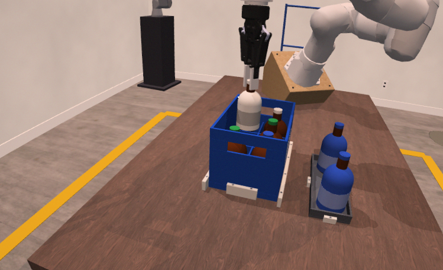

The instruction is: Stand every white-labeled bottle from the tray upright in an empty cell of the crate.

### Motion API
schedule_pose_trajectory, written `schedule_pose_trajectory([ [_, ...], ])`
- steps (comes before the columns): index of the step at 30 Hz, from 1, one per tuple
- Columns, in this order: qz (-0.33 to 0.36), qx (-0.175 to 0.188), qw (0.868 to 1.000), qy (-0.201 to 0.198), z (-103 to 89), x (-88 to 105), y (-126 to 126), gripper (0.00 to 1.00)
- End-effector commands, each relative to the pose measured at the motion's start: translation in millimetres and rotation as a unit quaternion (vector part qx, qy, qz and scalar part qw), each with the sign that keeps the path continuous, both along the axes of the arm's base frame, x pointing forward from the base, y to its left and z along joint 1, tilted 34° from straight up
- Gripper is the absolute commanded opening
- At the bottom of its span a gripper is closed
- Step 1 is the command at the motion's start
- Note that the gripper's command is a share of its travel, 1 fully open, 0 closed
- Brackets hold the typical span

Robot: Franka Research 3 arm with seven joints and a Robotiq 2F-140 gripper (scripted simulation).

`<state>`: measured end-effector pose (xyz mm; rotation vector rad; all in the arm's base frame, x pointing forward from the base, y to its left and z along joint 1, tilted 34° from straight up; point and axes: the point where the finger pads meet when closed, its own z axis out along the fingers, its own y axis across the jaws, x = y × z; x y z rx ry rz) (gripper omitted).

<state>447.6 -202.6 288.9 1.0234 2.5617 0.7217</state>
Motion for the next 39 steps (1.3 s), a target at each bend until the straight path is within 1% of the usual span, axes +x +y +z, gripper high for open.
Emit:
schedule_pose_trajectory([
  [1,-0.002,-0.006,1.000,-0.004,-1.9,2.4,-3,0.00],
  [18,-0.002,-0.006,1.000,-0.004,-11.5,7.5,1,0.00],
  [39,-0.002,-0.006,1.000,-0.004,-12.5,8.1,2,0.00],
])
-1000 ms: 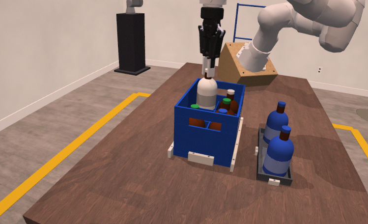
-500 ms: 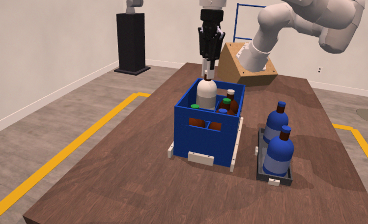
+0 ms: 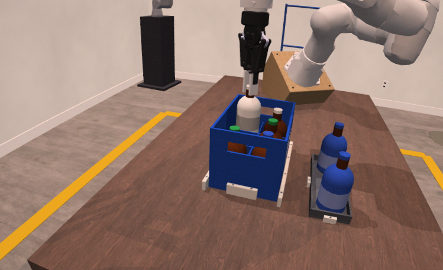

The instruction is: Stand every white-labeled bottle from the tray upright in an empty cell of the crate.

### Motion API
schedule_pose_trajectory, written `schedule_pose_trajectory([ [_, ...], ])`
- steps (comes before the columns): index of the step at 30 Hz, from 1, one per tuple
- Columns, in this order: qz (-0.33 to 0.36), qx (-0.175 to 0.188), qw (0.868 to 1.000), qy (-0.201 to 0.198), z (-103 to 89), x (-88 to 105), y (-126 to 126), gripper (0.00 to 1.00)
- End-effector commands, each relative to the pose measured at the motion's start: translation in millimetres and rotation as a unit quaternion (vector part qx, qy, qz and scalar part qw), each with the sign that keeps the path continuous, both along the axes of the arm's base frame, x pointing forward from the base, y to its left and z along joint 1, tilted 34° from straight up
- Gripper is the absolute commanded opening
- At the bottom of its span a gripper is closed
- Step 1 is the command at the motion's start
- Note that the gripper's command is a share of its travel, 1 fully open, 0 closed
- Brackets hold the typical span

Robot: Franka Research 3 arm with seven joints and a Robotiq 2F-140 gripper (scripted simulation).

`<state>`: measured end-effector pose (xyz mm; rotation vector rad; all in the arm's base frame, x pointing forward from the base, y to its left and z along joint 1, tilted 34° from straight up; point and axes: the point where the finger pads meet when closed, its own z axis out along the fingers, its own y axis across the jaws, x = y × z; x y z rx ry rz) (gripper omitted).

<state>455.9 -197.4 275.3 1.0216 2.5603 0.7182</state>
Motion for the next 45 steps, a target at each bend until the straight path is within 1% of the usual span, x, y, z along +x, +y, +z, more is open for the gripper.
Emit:
schedule_pose_trajectory([
  [1,-0.002,-0.004,1.000,-0.003,1.1,-0.2,-3.6,0.00],
  [31,-0.002,-0.004,1.000,-0.003,0.8,-0.1,-3.5,0.00],
  [45,-0.002,-0.004,1.000,-0.003,-4.4,2.7,-1.4,0.00],
])
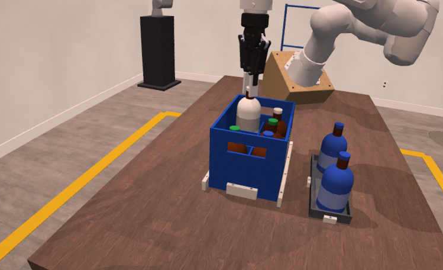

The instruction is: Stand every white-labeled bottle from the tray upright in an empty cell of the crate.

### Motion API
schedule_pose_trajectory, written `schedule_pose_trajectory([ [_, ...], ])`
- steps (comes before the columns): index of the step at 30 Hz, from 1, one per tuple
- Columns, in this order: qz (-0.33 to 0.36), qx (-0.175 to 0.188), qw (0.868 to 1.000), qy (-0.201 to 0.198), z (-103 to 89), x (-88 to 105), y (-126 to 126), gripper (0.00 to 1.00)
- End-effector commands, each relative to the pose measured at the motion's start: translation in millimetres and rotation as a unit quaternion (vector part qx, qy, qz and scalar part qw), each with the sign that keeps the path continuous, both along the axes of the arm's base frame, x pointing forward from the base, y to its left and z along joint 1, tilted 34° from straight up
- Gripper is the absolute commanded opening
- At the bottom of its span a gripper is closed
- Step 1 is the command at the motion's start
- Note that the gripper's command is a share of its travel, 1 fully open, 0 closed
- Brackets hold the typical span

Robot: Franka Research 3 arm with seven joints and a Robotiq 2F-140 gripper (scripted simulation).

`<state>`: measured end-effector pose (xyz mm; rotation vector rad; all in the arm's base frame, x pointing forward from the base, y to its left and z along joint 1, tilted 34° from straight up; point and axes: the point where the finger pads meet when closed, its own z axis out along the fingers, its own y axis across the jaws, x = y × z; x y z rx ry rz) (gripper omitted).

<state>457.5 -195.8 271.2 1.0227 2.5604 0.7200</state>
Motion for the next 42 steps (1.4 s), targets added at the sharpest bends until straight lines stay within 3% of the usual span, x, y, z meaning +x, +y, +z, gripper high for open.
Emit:
schedule_pose_trajectory([
  [1,-0.002,-0.005,1.000,-0.003,-1.0,1.5,-3,0.00],
  [42,-0.002,-0.005,1.000,-0.003,-28.0,15.8,8,0.00],
])
